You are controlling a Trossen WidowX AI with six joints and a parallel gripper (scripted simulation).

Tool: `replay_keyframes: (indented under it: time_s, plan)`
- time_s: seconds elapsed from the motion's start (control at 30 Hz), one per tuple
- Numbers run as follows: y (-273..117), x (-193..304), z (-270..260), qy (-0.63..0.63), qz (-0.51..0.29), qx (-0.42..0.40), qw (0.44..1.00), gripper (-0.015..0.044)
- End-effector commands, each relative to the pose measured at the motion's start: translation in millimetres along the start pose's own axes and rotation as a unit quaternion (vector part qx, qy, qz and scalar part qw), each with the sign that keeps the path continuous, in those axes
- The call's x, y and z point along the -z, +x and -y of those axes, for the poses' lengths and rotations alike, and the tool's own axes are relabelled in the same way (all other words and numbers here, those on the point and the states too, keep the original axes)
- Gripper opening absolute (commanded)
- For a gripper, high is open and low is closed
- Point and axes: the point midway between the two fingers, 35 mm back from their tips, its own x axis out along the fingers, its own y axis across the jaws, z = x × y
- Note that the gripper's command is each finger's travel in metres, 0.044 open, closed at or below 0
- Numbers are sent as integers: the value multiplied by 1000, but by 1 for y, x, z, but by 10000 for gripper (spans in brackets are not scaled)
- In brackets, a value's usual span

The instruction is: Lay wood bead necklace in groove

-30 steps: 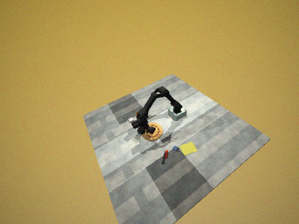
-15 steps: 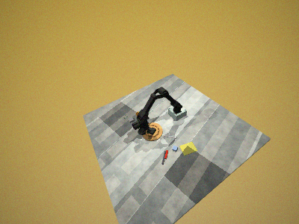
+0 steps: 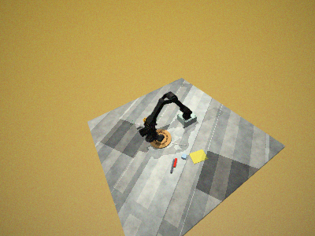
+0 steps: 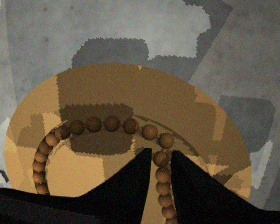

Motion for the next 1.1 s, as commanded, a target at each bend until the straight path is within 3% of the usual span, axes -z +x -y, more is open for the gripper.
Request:
replay_keyframes:
  time_s: [0.0,1.07]
  plan:
    - [0,0,0,0,0,0,1000,0]
    - [-6,1,0,2,-2,0,1000,0]
